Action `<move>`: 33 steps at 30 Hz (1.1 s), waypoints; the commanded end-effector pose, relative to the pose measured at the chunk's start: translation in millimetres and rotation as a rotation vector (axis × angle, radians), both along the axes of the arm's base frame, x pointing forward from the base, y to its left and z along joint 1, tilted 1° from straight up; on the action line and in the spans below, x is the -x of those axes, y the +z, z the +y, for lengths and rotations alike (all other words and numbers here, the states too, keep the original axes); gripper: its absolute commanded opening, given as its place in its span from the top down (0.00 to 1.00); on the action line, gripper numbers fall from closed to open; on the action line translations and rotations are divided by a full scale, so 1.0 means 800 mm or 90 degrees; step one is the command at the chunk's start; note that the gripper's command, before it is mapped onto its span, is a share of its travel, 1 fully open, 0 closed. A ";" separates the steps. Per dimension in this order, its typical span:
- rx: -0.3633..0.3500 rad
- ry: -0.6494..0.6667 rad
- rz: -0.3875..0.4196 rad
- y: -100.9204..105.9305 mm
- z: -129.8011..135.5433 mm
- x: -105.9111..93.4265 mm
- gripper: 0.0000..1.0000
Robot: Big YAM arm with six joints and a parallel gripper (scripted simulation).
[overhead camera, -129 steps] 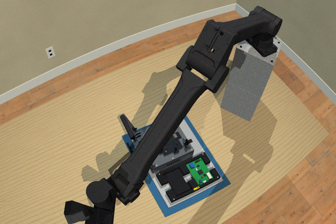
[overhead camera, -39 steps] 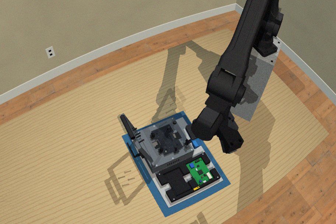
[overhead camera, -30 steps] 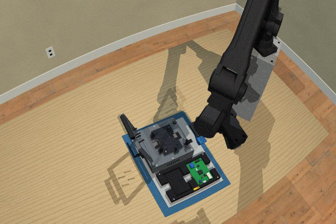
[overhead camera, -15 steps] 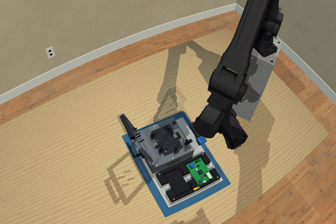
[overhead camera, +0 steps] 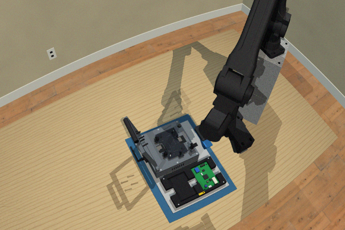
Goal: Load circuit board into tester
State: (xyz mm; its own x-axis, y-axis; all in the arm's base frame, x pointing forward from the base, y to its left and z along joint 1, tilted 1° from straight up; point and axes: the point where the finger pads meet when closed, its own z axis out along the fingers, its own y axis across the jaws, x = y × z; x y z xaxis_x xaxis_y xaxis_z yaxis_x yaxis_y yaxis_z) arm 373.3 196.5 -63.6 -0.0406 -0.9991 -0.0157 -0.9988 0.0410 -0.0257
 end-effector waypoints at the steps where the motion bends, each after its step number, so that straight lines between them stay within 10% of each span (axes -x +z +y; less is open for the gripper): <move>1: -0.003 0.007 -0.005 0.004 0.011 -0.015 0.08; 33: 0.006 0.002 0.012 -0.005 0.006 0.006 0.08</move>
State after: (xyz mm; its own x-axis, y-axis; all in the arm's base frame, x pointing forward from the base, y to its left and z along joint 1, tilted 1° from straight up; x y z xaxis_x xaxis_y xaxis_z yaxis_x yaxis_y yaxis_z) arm 374.2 198.1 -63.2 -0.0383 -0.9991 -0.0162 -0.9989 0.0387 -0.0265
